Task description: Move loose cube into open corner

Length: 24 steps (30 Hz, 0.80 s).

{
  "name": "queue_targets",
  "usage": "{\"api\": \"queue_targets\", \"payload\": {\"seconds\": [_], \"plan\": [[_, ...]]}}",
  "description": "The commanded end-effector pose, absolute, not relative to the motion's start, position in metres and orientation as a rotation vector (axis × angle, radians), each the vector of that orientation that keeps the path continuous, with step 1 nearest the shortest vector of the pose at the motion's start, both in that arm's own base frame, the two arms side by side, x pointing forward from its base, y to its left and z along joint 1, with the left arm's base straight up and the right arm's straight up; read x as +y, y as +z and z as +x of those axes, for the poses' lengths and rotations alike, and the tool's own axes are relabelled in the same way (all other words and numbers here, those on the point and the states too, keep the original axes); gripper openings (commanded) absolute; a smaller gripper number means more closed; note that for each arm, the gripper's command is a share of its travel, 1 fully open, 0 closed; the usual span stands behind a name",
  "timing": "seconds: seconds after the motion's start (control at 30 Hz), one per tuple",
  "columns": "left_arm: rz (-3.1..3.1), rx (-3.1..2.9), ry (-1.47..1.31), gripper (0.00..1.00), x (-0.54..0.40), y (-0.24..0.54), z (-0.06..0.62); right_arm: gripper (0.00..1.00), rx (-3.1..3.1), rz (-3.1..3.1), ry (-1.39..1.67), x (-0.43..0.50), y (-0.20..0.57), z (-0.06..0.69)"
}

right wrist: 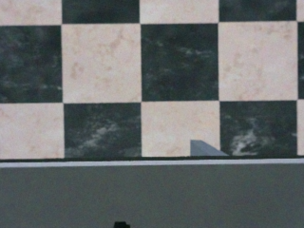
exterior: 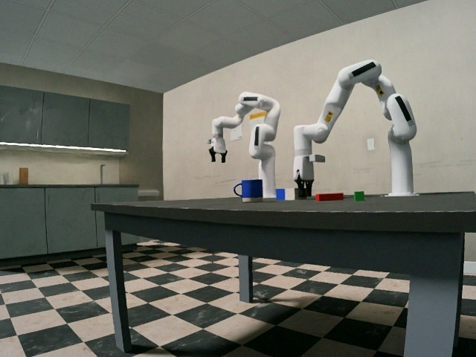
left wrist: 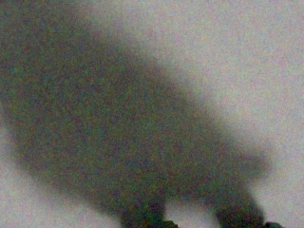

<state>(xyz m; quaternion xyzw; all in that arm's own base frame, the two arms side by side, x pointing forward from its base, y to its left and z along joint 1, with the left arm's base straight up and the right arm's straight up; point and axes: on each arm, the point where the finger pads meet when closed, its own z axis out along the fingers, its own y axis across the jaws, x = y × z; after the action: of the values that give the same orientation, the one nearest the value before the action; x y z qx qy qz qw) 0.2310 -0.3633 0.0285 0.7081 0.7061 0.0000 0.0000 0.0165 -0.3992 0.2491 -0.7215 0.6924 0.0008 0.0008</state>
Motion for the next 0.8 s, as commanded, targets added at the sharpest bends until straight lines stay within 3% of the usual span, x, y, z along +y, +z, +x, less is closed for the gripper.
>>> {"api": "queue_targets", "payload": {"seconds": [0.0,0.77], "plan": [[2.223,2.217,-0.001,0.46,-0.3662,0.0293,0.2315,1.0,2.175,-2.267,0.0,-0.3997,0.25,0.0164],[2.223,2.217,-0.001,0.46,-0.3697,0.0293,0.2315,1.0,2.175,-2.267,0.0,-0.3997,0.25,0.0164]]}}
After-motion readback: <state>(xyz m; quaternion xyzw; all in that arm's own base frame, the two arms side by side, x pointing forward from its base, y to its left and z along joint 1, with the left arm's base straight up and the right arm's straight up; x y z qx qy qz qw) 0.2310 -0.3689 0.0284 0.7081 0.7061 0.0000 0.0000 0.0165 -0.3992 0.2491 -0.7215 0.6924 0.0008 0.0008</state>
